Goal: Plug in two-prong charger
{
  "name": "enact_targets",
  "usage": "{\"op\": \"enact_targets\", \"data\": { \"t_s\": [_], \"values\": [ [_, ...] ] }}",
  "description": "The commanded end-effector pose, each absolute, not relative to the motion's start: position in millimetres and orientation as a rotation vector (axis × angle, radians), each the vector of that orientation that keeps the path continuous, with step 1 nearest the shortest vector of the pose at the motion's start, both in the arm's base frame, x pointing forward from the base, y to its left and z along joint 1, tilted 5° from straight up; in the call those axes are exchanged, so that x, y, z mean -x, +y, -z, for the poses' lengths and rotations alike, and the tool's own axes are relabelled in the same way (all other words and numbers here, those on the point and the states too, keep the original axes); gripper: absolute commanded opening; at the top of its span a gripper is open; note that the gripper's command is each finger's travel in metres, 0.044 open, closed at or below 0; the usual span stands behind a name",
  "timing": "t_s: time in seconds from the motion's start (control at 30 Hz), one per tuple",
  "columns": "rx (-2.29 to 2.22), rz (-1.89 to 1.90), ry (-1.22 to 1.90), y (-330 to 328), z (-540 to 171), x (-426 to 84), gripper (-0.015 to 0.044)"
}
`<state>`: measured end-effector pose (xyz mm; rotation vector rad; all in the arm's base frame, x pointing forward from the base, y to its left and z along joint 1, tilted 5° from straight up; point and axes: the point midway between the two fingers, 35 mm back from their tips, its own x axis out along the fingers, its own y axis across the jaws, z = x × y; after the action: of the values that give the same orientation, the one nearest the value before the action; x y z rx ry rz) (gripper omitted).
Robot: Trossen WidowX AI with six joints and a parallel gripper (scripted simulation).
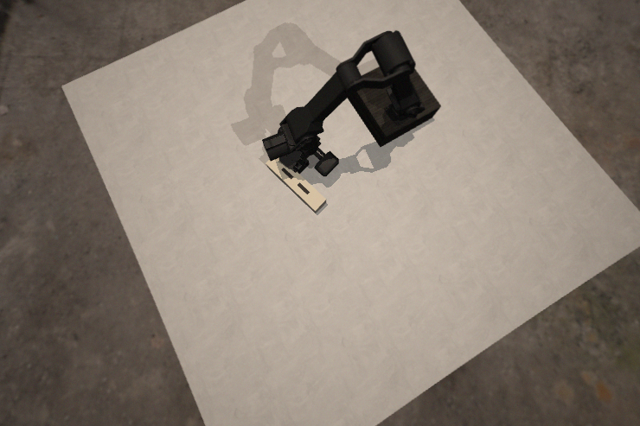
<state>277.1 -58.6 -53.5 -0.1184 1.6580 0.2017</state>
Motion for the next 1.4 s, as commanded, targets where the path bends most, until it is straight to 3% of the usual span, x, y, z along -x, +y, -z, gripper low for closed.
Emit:
{"op": "enact_targets", "data": {
  "t_s": [0.0,0.47,0.83,1.37],
  "values": [
    [0.12,-0.202,1.664,-60,54,-270,0.044],
    [0.115,-0.202,1.65,-61,52,-261,0.044],
    [0.052,-0.211,1.076,-62,-21,-280,0.044],
    [0.053,-0.211,1.067,-62,-22,-280,0.044]
  ]
}}
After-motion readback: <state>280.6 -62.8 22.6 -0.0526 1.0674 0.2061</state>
